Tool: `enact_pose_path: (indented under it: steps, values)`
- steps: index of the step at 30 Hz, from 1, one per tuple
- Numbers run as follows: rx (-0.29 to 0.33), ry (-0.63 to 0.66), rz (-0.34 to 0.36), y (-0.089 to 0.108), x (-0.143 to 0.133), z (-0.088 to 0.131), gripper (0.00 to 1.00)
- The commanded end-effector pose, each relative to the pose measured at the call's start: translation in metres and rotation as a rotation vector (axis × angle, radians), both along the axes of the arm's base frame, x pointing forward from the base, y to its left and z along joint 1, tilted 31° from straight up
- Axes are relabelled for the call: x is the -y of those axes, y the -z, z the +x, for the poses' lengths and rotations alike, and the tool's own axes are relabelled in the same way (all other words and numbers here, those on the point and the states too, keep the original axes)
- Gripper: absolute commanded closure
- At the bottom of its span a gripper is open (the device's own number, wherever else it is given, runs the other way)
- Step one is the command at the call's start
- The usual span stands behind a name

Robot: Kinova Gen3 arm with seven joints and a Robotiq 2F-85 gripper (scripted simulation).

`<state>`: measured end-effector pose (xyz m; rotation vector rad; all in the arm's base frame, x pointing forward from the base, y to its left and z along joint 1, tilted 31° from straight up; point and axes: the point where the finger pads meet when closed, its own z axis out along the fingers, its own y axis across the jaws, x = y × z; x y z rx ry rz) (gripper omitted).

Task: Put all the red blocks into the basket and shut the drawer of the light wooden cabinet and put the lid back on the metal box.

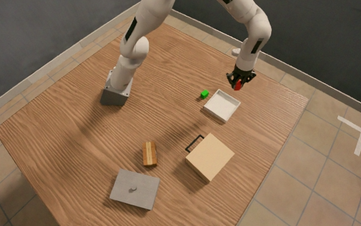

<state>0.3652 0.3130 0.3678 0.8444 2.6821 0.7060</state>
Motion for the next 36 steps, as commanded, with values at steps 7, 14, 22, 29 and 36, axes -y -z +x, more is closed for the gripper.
enact_pose_path:
  steps: [7, 14, 22, 29, 36]
  values:
    - [0.002, 0.000, 0.004, -0.002, -0.002, 0.001, 0.90]
    - [0.002, -0.001, 0.004, -0.002, -0.003, 0.001, 0.90]
    - [0.003, -0.002, 0.006, 0.000, -0.004, 0.003, 0.90]
    - [0.000, -0.004, 0.005, 0.003, -0.005, 0.003, 0.90]
    - [-0.005, -0.004, 0.001, 0.011, -0.006, 0.004, 0.90]
